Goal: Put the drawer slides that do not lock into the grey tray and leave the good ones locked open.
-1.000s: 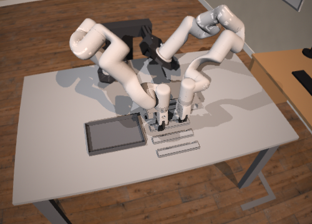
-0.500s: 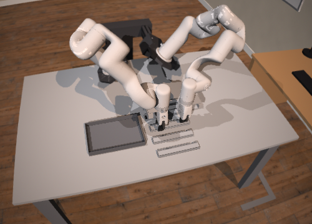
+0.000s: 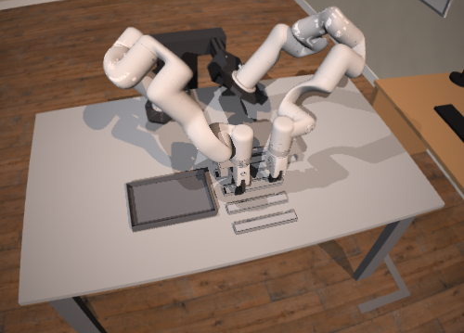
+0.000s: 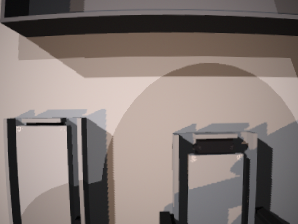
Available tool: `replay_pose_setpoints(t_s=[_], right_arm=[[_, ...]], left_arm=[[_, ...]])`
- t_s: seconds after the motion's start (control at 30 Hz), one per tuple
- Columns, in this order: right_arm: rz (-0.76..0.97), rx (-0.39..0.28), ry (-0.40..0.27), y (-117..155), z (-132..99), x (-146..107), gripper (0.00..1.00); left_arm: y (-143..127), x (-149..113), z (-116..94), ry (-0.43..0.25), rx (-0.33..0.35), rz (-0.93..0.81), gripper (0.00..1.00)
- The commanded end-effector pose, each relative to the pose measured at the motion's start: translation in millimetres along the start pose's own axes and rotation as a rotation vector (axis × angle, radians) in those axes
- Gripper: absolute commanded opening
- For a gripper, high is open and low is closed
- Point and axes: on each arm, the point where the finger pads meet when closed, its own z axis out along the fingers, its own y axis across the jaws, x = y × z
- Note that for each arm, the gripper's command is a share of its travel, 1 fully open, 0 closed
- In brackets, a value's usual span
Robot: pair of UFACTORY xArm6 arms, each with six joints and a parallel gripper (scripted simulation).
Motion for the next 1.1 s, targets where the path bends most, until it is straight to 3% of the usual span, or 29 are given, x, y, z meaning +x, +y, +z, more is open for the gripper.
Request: replay_pose_setpoints(t_s=[0.0,0.67,1.07], right_arm=[[0.001,0.003,-0.002,-1.5,-1.4,-0.6,0.0],[0.001,0.003,-0.002,-1.5,-1.4,-0.6,0.0],[0.001,0.003,-0.002,-1.5,-1.4,-0.6,0.0]], left_arm=[[0.7,2.6,-0.6,0.0,-0.002,0.0,0.0],[0.7,29.0,-0.7,0.0,-0.002,0.0,0.0],[0.7,62.2,-0.8,0.0,-0.002,0.0,0.0]])
